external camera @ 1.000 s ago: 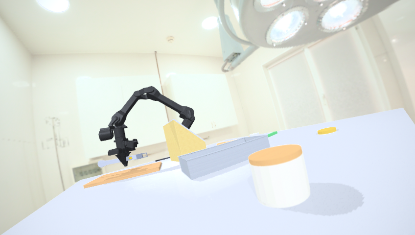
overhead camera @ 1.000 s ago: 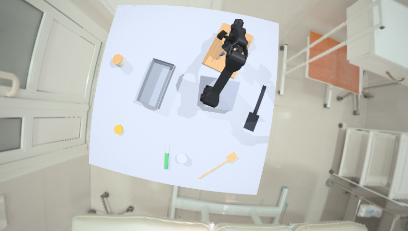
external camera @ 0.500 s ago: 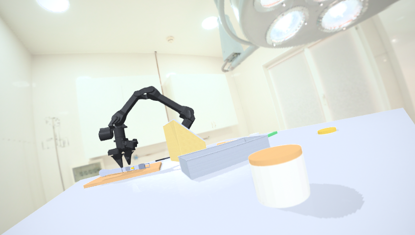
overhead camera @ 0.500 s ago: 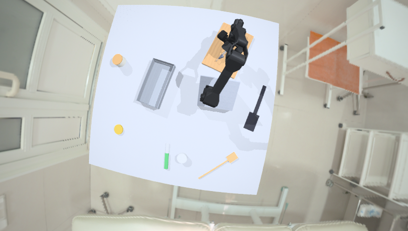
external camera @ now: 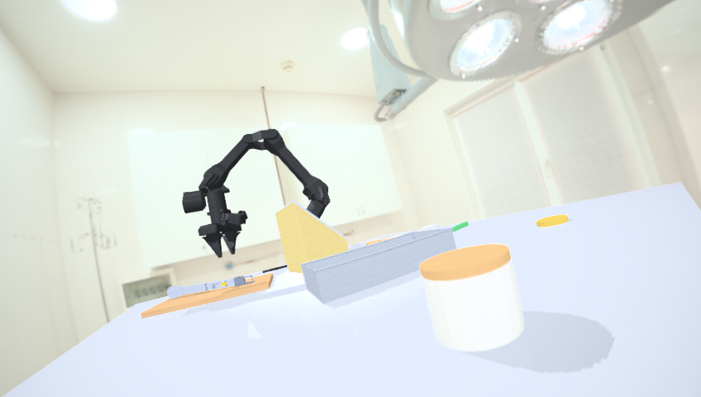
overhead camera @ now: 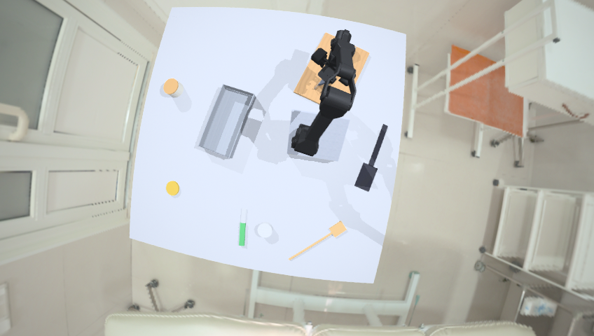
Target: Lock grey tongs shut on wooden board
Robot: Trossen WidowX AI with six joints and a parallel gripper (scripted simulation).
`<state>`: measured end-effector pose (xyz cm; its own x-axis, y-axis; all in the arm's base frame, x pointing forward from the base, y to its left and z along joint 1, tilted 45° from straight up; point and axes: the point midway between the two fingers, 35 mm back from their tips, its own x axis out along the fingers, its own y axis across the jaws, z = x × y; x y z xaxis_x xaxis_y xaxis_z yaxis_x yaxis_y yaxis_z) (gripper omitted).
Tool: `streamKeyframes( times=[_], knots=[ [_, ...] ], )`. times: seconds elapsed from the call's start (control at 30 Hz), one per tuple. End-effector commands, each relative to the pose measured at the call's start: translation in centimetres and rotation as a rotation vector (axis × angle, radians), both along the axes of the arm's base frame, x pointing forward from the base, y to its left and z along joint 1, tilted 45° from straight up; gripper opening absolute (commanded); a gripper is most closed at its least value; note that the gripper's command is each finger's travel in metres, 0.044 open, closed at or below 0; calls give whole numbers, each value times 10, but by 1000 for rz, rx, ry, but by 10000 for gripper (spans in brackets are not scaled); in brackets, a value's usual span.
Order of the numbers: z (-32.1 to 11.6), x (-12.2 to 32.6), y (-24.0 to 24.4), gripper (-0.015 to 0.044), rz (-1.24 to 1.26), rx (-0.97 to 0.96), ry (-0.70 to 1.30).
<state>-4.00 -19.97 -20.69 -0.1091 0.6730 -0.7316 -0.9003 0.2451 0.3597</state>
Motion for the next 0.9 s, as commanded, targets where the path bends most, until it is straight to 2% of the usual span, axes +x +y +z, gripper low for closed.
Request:
streamKeyframes(
  times=[0.0,0.13,0.4,0.63,0.87],
  knots=[
    [53,14,15,440,-4,6,-2],
    [89,22,33,440,-3,12,-1],
    [92,23,31,440,-2,13,-1],
    [124,27,-1,440,4,15,0],
    [124,27,-1,440,4,15,0]
  ],
)
